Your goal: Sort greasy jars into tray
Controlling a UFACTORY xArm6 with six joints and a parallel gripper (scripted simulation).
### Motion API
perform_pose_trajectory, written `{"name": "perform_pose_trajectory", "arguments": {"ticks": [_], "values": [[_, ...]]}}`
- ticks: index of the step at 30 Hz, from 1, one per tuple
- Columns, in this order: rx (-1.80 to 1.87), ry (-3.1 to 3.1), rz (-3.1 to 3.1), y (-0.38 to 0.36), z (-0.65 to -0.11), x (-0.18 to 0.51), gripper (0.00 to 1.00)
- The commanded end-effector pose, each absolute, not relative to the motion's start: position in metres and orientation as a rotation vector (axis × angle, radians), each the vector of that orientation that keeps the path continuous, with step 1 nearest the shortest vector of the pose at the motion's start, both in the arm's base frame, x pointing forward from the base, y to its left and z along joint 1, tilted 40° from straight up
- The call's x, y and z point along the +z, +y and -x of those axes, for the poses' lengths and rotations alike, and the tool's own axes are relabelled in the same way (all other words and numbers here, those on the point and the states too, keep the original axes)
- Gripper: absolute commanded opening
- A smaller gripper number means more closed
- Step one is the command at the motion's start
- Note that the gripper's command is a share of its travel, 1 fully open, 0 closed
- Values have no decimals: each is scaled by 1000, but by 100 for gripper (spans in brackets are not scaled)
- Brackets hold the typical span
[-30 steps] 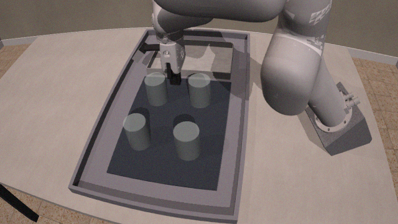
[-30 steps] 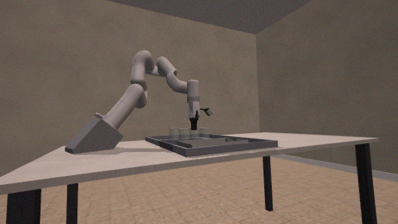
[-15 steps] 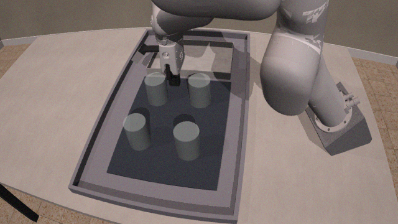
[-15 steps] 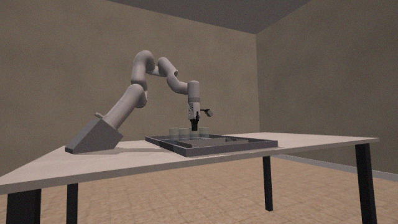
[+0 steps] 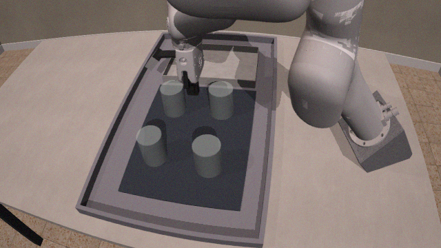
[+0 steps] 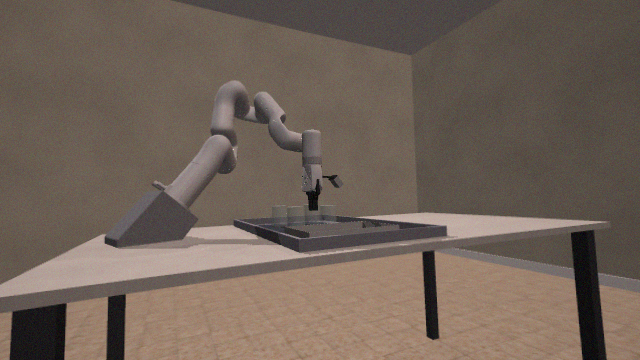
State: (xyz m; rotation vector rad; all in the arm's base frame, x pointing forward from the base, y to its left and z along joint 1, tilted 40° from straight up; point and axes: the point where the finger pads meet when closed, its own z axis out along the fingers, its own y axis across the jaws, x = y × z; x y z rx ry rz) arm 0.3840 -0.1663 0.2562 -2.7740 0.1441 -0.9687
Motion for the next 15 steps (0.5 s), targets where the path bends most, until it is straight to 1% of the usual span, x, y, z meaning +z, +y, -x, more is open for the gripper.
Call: {"name": "perform_pose_trajectory", "arguments": {"ticks": [1,15], "values": [[-973,144,2774,-167,-385,258,0],[-973,144,2774,-167,-386,259,0]]}}
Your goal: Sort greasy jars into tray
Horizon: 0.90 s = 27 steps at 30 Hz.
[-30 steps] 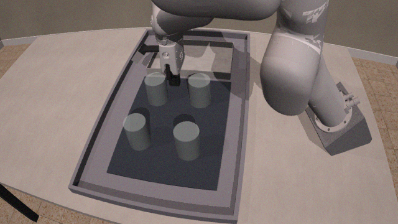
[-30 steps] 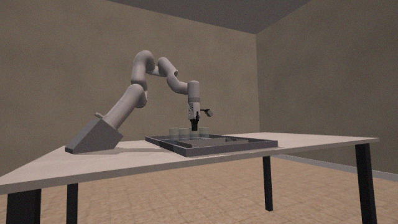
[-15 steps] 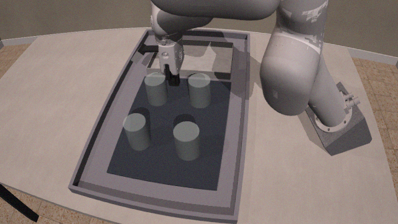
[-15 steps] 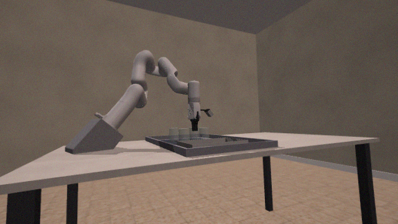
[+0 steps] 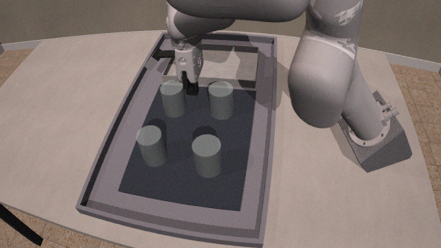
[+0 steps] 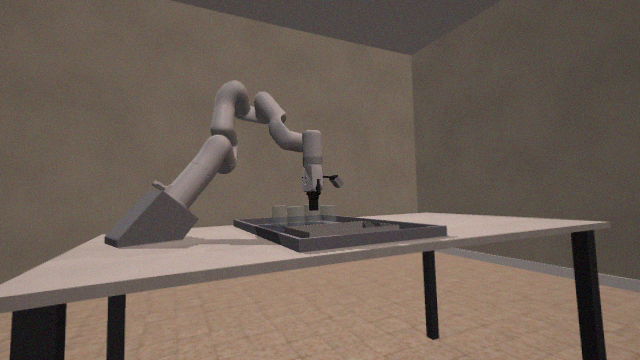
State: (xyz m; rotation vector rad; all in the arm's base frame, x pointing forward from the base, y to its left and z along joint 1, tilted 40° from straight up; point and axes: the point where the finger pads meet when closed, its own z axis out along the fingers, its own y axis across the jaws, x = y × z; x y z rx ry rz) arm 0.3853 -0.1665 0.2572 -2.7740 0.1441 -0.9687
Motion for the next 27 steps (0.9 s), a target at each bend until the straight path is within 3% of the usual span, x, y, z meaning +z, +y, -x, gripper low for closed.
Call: {"name": "perform_pose_trajectory", "arguments": {"ticks": [1,27], "values": [[-973,144,2774,-167,-386,259,0],[-973,144,2774,-168,-388,261,0]]}}
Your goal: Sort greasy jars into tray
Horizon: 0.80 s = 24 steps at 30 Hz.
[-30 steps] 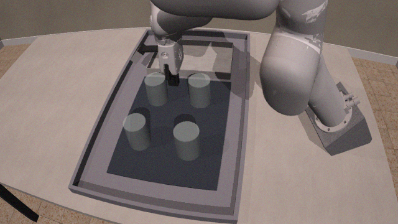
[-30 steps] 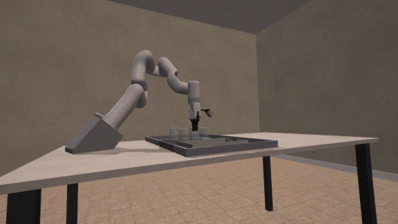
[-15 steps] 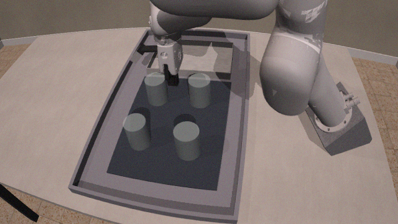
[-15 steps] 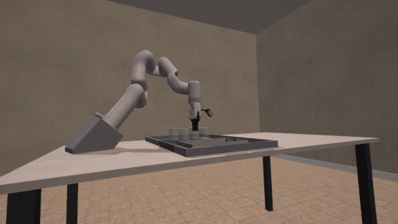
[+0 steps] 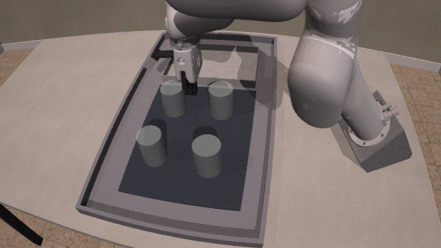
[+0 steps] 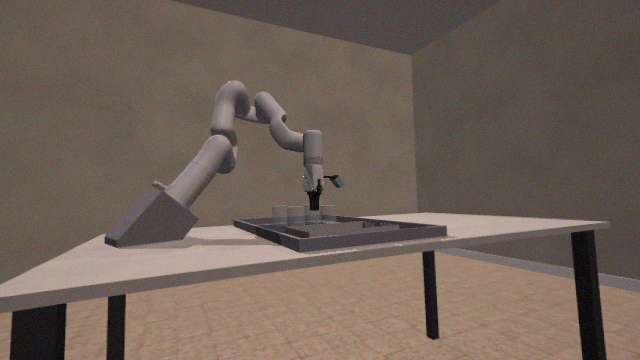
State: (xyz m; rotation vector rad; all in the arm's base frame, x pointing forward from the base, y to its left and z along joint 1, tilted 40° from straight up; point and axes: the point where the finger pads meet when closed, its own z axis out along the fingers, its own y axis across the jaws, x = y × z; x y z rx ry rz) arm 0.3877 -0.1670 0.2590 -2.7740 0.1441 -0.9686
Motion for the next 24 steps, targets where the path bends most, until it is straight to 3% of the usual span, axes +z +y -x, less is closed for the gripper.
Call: {"name": "perform_pose_trajectory", "arguments": {"ticks": [1,24], "values": [[-973,144,2774,-168,-388,261,0],[-973,144,2774,-168,-391,262,0]]}}
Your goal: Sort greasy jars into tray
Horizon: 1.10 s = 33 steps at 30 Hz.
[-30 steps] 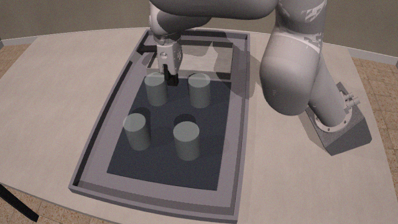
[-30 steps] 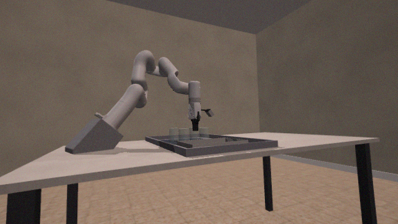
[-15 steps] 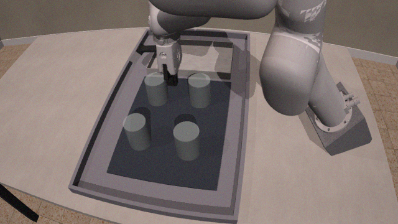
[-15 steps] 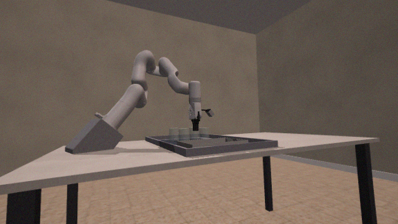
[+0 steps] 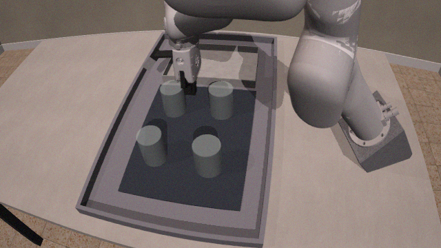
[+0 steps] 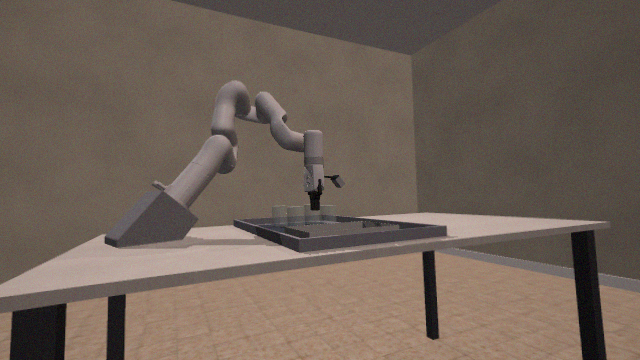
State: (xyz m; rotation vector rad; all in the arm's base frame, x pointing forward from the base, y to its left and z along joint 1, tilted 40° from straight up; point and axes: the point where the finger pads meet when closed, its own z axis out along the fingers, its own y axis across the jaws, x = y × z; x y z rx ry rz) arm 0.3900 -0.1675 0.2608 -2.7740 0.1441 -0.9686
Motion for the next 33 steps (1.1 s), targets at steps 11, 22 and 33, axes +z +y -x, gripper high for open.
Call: {"name": "perform_pose_trajectory", "arguments": {"ticks": [11,22,33], "values": [[-973,144,2774,-168,-392,263,0],[-973,144,2774,-168,-392,264,0],[-973,144,2774,-169,-394,265,0]]}}
